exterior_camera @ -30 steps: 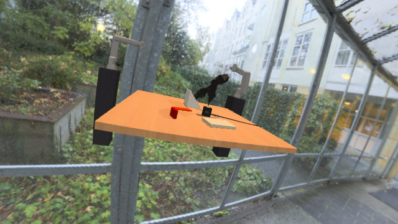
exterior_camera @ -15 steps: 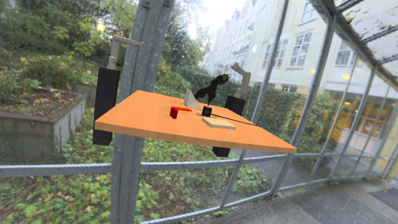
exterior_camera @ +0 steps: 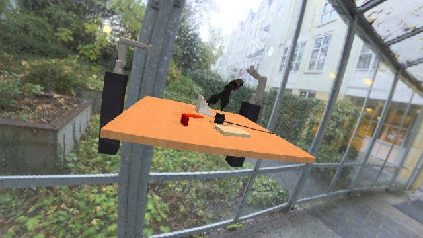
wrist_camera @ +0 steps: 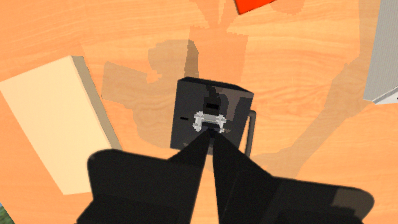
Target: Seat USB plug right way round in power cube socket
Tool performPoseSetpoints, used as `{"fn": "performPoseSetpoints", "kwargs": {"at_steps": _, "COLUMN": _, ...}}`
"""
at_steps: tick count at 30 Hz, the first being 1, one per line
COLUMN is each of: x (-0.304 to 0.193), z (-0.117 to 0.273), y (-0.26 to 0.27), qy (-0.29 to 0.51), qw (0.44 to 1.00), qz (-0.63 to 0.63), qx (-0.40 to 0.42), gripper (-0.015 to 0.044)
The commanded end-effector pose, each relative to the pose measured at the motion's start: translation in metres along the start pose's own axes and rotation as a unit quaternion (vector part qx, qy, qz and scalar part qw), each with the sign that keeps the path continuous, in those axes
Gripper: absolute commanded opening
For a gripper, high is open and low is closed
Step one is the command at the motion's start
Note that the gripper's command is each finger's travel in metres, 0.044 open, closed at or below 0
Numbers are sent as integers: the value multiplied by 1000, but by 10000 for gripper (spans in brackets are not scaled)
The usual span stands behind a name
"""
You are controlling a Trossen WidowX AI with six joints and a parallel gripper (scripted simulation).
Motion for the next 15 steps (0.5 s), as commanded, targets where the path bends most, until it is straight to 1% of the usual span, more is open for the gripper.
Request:
{"fn": "performPoseSetpoints", "kwargs": {"at_steps": 1, "x": 0, "z": 0, "y": 0, "qy": 0, "qw": 1000, "qz": -2, "qx": 1, "gripper": 0}}
{"fn": "performPoseSetpoints", "kwargs": {"at_steps": 15, "x": 0, "z": -2, "y": 0, "qy": 0, "qw": 1000, "qz": -2, "qx": 1, "gripper": 0}}
Point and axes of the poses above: the point midway between the two fingers, 35 mm back from their tips, its own z axis back along the fingers, its own y axis across the jaws, x = y × z, the point moved 4 cm from there along z, back along the fingers, and after that the axes turned 5 degrees about -z, right-handed, at the moved point
